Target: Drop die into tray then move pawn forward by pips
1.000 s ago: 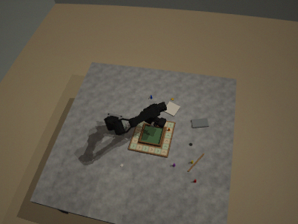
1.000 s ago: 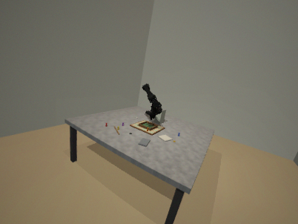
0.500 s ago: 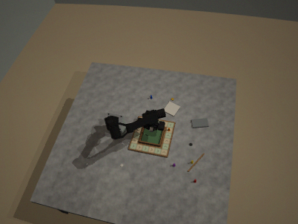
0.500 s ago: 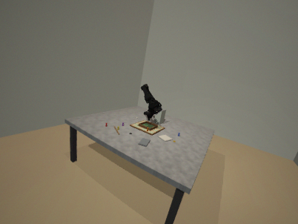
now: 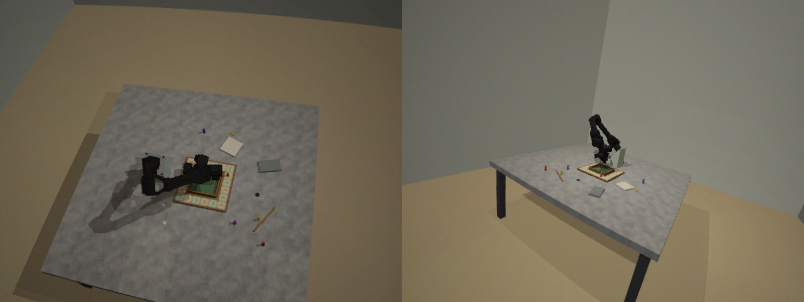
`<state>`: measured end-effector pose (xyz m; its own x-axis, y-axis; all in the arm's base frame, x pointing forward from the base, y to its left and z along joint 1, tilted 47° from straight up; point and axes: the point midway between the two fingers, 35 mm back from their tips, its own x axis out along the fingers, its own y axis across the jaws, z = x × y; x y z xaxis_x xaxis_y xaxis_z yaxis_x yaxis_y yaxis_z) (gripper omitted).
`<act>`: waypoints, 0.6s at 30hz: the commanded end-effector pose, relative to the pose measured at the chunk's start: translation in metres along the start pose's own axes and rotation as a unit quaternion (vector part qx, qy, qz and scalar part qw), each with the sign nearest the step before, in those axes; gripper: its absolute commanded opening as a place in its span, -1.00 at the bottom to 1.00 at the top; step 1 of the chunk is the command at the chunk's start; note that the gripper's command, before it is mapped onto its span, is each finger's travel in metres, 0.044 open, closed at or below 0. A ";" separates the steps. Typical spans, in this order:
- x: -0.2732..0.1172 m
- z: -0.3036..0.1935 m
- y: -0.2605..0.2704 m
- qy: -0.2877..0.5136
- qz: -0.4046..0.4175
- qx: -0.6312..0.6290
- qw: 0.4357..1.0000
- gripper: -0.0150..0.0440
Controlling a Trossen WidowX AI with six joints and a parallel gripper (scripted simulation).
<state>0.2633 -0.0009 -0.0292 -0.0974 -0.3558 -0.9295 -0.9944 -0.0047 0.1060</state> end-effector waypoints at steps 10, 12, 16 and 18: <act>0.001 0.000 0.001 -0.193 -0.050 -0.020 0.980 -0.49; 0.000 0.000 0.001 -0.196 -0.052 -0.021 0.979 -0.49; -0.031 -0.010 -0.005 -0.196 -0.052 -0.021 0.979 -0.49; -0.043 -0.014 -0.007 -0.196 -0.052 -0.020 0.979 -0.49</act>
<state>0.2647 -0.0002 -0.0099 -0.0410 0.0211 -0.9989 -0.9976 -0.0559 0.0398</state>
